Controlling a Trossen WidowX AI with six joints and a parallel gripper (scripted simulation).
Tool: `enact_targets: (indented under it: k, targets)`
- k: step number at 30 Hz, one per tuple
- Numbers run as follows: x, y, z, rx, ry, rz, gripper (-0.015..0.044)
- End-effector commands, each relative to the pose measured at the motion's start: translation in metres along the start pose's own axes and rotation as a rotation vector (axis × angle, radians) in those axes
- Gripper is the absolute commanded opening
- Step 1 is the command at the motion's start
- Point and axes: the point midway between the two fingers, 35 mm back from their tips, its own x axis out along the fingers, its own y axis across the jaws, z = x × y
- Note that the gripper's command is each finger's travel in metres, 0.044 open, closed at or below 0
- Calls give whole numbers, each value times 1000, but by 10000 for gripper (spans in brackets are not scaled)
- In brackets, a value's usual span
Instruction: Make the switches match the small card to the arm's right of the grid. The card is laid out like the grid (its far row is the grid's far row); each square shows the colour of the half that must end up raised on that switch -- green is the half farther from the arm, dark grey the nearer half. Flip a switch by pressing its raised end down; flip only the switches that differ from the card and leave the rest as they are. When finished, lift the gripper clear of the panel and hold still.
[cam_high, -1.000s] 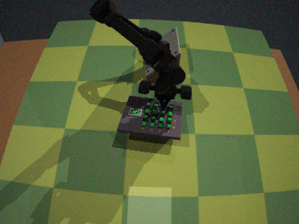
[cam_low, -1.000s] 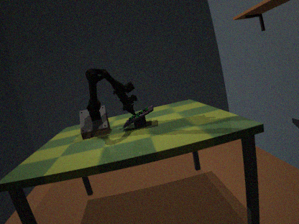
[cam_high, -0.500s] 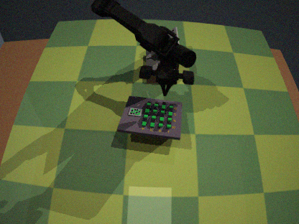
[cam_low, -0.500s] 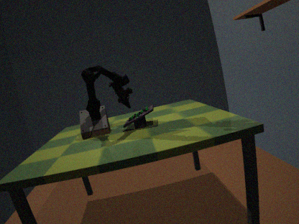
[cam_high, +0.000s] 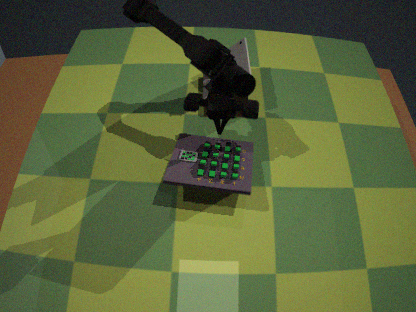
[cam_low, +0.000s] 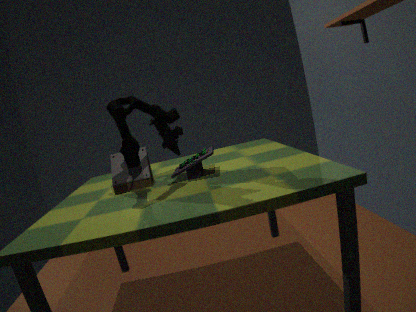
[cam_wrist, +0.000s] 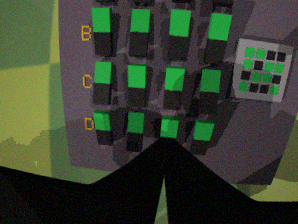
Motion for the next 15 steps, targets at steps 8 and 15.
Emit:
enact_targets:
  k: [8, 15]
  targets:
    - [17, -3, -5, -14, 20, -12, 0]
    - [27, -4, -5, -14, 20, -13, 0]
